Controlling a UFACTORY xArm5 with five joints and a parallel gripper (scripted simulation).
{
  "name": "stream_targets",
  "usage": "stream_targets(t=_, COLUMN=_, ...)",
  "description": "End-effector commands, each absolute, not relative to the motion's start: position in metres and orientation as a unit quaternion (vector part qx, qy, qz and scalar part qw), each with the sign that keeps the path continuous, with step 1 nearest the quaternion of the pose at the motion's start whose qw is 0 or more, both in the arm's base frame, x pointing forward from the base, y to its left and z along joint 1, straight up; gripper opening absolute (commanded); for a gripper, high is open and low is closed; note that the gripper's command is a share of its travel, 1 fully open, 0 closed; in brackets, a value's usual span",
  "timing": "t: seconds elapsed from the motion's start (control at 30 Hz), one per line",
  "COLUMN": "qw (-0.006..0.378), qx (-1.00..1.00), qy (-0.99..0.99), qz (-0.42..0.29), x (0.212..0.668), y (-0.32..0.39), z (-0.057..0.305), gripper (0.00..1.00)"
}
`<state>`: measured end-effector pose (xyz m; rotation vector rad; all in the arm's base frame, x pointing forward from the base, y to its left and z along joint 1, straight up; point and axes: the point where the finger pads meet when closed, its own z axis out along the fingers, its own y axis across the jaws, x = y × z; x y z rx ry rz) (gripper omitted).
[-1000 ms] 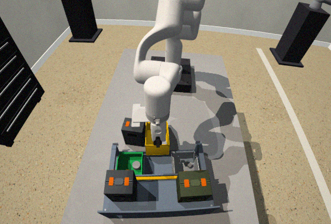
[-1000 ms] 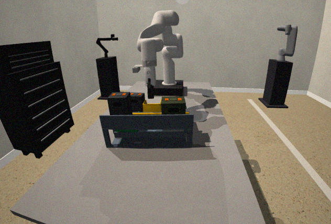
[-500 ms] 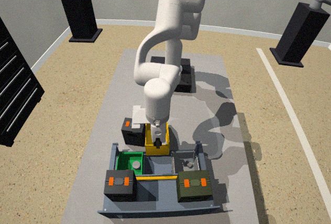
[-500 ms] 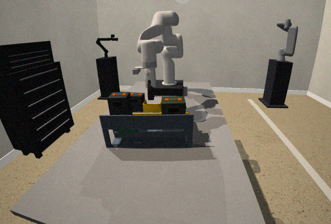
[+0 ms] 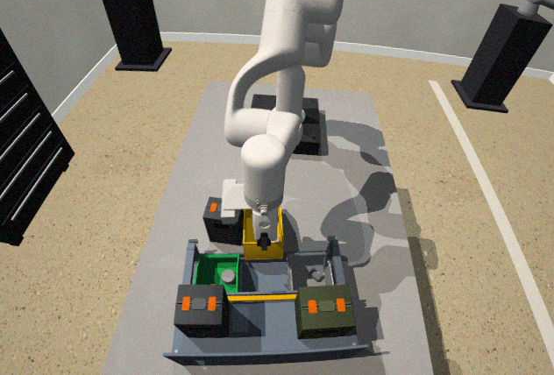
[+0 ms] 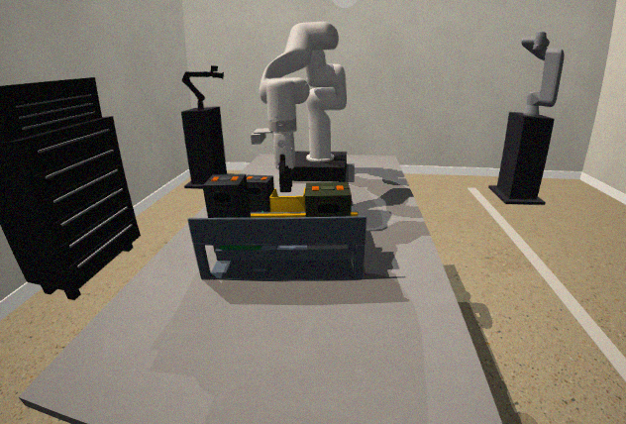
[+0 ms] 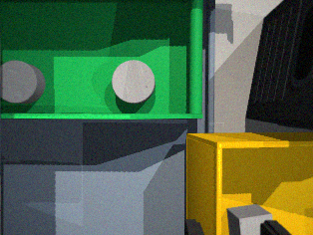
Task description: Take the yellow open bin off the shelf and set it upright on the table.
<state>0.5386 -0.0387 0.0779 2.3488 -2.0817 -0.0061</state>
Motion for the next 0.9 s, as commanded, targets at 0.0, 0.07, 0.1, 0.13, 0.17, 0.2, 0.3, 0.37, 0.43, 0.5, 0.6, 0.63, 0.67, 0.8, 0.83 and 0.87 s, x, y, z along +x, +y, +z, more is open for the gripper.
stream_targets(t=0.0, qw=0.002, qx=0.748, qy=-0.663, qz=0.001, x=0.540, y=-0.039, z=0.078, gripper=0.34)
stream_targets(t=0.07, qw=0.002, qx=0.748, qy=-0.663, qz=0.001, x=0.540, y=-0.039, z=0.076, gripper=0.34)
stream_targets(t=0.1, qw=0.002, qx=0.748, qy=-0.663, qz=0.001, x=0.540, y=-0.039, z=0.076, gripper=0.34)
stream_targets(t=0.13, qw=0.002, qx=0.748, qy=-0.663, qz=0.001, x=0.540, y=-0.039, z=0.076, gripper=0.34)
stream_targets(t=0.17, qw=0.002, qx=0.748, qy=-0.663, qz=0.001, x=0.540, y=-0.039, z=0.075, gripper=0.34)
stream_targets(t=0.2, qw=0.002, qx=0.748, qy=-0.663, qz=0.001, x=0.540, y=-0.039, z=0.074, gripper=0.34)
stream_targets(t=0.3, qw=0.002, qx=0.748, qy=-0.663, qz=0.001, x=0.540, y=-0.039, z=0.073, gripper=0.34)
stream_targets(t=0.37, qw=0.002, qx=0.748, qy=-0.663, qz=0.001, x=0.540, y=-0.039, z=0.072, gripper=0.34)
stream_targets(t=0.43, qw=0.002, qx=0.748, qy=-0.663, qz=0.001, x=0.540, y=-0.039, z=0.071, gripper=0.34)
stream_targets(t=0.5, qw=0.002, qx=0.748, qy=-0.663, qz=0.001, x=0.540, y=-0.039, z=0.069, gripper=0.34)
stream_targets(t=0.6, qw=0.002, qx=0.748, qy=-0.663, qz=0.001, x=0.540, y=-0.039, z=0.068, gripper=0.34)
stream_targets(t=0.63, qw=0.002, qx=0.748, qy=-0.663, qz=0.001, x=0.540, y=-0.039, z=0.067, gripper=0.34)
stream_targets(t=0.67, qw=0.002, qx=0.748, qy=-0.663, qz=0.001, x=0.540, y=-0.039, z=0.067, gripper=0.34)
stream_targets(t=0.8, qw=0.002, qx=0.748, qy=-0.663, qz=0.001, x=0.540, y=-0.039, z=0.065, gripper=0.34)
stream_targets(t=0.83, qw=0.002, qx=0.748, qy=-0.663, qz=0.001, x=0.540, y=-0.039, z=0.064, gripper=0.34)
stream_targets(t=0.87, qw=0.002, qx=0.748, qy=-0.663, qz=0.001, x=0.540, y=-0.039, z=0.063, gripper=0.34)
